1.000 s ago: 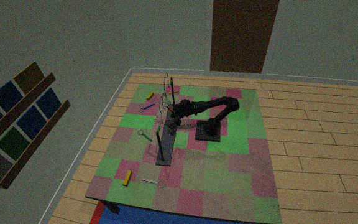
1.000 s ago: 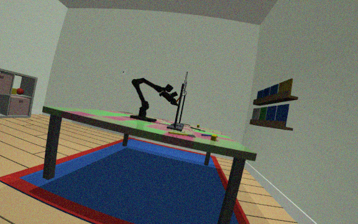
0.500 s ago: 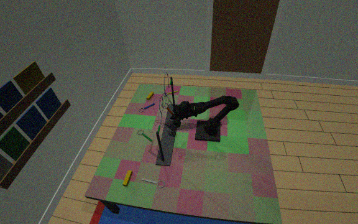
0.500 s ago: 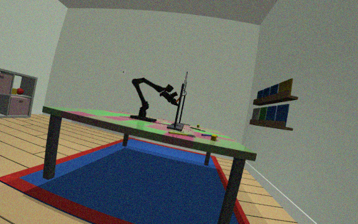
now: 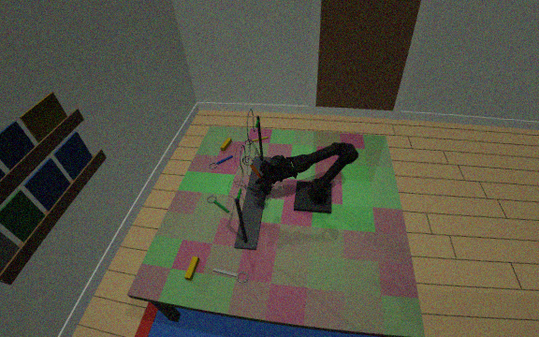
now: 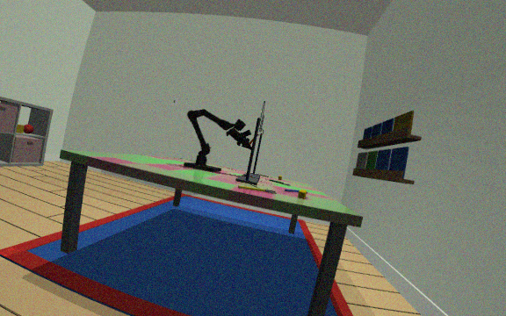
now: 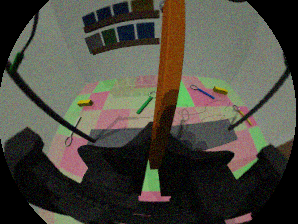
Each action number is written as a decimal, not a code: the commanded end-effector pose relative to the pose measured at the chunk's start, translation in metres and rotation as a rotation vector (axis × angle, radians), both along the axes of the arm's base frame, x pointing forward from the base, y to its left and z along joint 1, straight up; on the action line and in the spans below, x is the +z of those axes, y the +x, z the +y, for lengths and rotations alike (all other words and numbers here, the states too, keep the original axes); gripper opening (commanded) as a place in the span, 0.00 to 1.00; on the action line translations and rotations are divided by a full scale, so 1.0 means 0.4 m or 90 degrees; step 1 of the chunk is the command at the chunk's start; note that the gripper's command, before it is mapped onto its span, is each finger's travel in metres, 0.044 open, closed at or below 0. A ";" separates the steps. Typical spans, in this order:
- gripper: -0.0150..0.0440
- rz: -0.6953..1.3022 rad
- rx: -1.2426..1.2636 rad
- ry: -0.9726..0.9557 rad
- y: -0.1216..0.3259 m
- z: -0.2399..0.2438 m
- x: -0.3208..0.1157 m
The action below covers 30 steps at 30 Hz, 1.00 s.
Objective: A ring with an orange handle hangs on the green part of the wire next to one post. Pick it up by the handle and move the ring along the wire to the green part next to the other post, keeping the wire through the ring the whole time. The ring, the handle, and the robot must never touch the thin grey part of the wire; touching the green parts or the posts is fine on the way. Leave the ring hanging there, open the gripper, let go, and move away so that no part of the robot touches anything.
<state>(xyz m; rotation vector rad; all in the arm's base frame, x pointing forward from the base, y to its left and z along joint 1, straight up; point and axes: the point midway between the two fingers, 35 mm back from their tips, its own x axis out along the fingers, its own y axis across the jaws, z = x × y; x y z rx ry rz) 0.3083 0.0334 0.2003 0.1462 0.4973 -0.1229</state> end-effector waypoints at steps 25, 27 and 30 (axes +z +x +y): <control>0.00 -0.019 0.007 0.393 0.011 0.219 0.110; 0.00 -0.020 0.008 0.425 0.011 0.232 0.124; 0.00 -0.023 0.009 0.473 0.011 0.251 0.146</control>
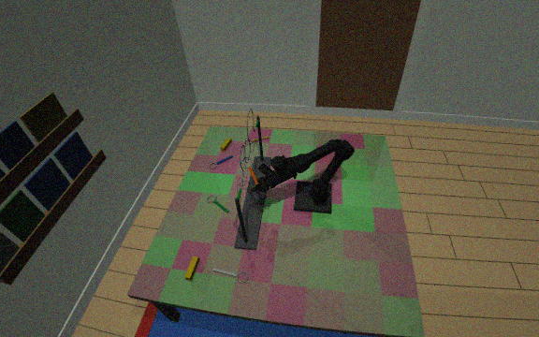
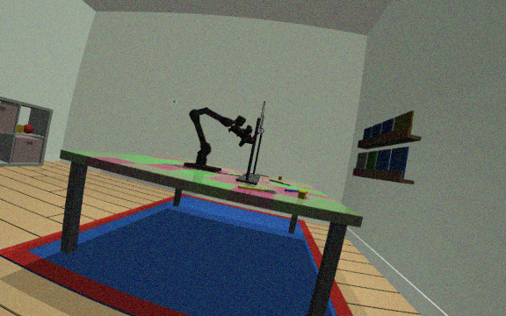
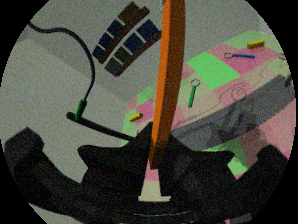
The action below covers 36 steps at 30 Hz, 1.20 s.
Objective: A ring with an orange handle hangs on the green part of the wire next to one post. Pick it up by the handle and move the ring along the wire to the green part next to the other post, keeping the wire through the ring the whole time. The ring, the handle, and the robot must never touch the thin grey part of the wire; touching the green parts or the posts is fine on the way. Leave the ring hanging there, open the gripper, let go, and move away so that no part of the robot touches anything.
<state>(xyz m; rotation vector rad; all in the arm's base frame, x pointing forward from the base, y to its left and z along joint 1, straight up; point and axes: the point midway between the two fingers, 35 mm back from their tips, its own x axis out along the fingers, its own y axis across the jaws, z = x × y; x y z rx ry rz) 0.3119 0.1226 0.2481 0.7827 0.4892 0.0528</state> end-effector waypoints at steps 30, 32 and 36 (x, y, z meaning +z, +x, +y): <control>0.00 -0.027 0.015 0.512 0.000 0.108 0.287; 0.00 -0.029 0.016 0.537 0.000 0.107 0.303; 0.00 -0.031 0.016 0.581 -0.001 0.103 0.330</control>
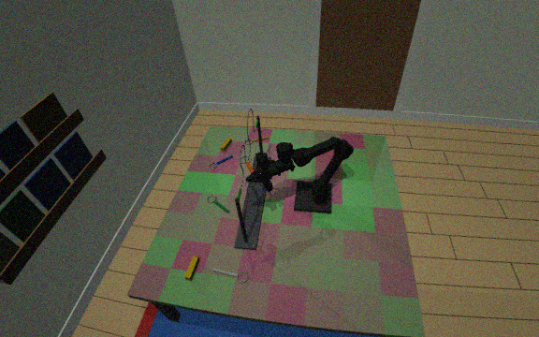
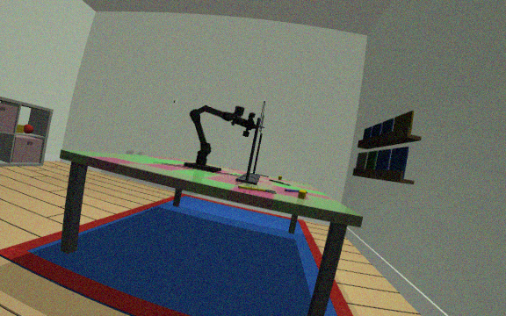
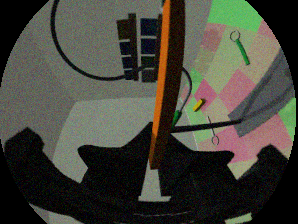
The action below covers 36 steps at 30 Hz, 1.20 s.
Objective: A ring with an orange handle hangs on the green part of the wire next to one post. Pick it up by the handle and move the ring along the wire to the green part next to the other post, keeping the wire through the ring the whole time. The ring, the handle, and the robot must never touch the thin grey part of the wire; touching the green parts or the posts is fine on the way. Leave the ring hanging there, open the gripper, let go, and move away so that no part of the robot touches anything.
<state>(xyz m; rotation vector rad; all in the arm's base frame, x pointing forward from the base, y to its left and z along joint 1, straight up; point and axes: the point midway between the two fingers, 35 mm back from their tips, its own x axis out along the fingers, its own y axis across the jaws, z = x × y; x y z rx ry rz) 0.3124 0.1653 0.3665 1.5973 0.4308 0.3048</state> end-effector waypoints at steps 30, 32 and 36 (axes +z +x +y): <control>0.00 -0.012 0.005 0.156 -0.007 -0.044 0.145; 0.00 -0.012 0.005 0.139 -0.007 -0.044 0.143; 0.00 -0.010 0.004 0.102 -0.007 -0.042 0.136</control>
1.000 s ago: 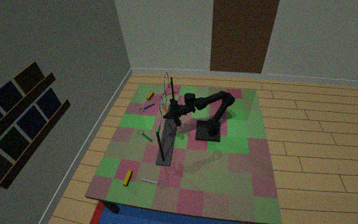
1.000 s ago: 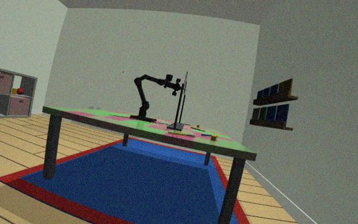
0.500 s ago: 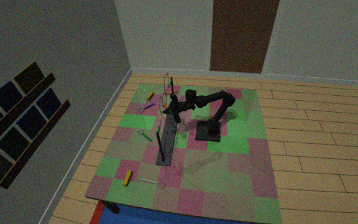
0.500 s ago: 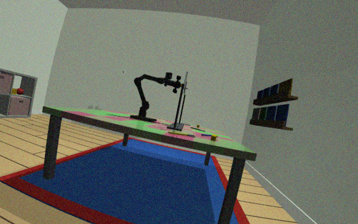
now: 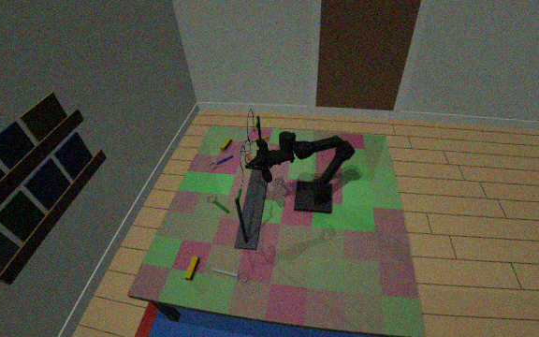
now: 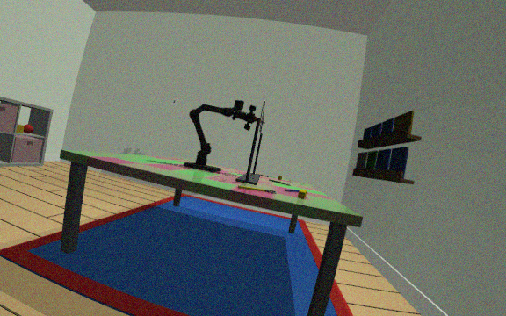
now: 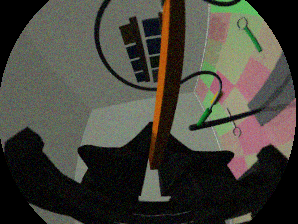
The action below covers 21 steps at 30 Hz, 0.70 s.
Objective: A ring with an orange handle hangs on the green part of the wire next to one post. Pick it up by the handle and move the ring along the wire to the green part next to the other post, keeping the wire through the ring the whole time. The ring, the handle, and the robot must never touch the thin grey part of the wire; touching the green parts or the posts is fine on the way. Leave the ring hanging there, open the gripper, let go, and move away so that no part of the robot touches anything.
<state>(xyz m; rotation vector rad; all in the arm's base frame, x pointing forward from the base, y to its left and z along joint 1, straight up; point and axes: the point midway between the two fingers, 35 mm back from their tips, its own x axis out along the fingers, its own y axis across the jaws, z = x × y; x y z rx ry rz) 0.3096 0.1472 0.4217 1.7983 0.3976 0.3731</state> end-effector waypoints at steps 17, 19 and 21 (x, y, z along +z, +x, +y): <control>0.00 0.011 -0.002 -0.236 0.002 0.007 -0.052; 0.00 0.012 -0.002 -0.262 0.002 0.007 -0.059; 0.00 0.013 -0.003 -0.287 0.002 0.006 -0.066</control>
